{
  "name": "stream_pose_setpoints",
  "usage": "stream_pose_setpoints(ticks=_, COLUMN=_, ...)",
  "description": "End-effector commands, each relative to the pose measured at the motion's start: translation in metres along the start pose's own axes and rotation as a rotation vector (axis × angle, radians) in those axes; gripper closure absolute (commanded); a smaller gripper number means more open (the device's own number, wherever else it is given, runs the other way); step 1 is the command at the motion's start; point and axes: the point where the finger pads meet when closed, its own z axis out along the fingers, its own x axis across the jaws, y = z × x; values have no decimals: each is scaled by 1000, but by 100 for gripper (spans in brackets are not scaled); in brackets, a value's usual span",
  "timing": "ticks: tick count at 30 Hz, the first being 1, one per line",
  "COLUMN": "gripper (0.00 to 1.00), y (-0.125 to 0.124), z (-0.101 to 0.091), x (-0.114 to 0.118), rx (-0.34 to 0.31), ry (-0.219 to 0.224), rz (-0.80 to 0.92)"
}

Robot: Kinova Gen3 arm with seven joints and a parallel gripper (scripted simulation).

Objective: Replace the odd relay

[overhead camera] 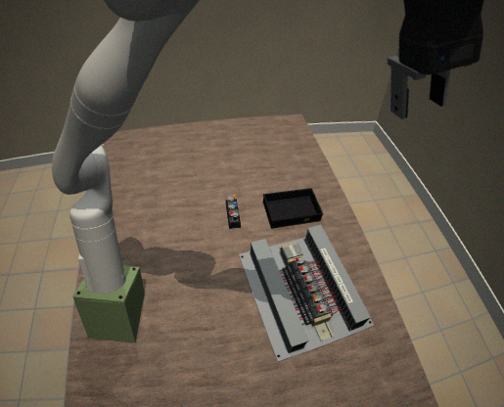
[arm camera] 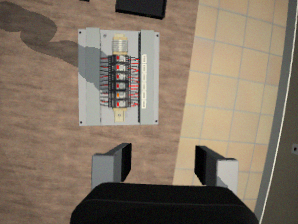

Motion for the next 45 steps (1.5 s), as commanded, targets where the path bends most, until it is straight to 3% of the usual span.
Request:
stream_pose_setpoints(ticks=1, gripper=0, y=-2, z=11, x=-3, rx=59, ry=-101, rz=-15)
stream_pose_setpoints(ticks=6, gripper=0, y=-3, z=23, x=-6, rx=98, ry=-167, rz=-23)
stream_pose_setpoints(ticks=8, gripper=0, y=-3, z=23, x=-6, rx=98, ry=-167, rz=-23)
stream_pose_setpoints(ticks=9, gripper=0, y=-3, z=19, x=-5, rx=32, ry=-54, rz=-10)
stream_pose_setpoints(ticks=23, gripper=0, y=-7, z=53, x=-13, rx=136, ry=-232, rz=-31)
stream_pose_setpoints(ticks=25, gripper=0, y=-7, z=53, x=-13, rx=136, ry=-232, rz=-31)
stream_pose_setpoints(ticks=26, gripper=0, y=-7, z=50, x=-12, rx=71, ry=-119, rz=-19)
stream_pose_setpoints(ticks=40, gripper=0, y=-13, z=92, x=-22, rx=136, ry=-232, rz=-31)
stream_pose_setpoints(ticks=42, gripper=0, y=-13, z=92, x=-22, rx=136, ry=-232, rz=-31)
stream_pose_setpoints(ticks=43, gripper=0, y=-13, z=88, x=-19, rx=120, ry=-195, rz=-25)
stream_pose_setpoints(ticks=45, gripper=0, y=-14, z=95, x=-21, rx=122, ry=-200, rz=-26)
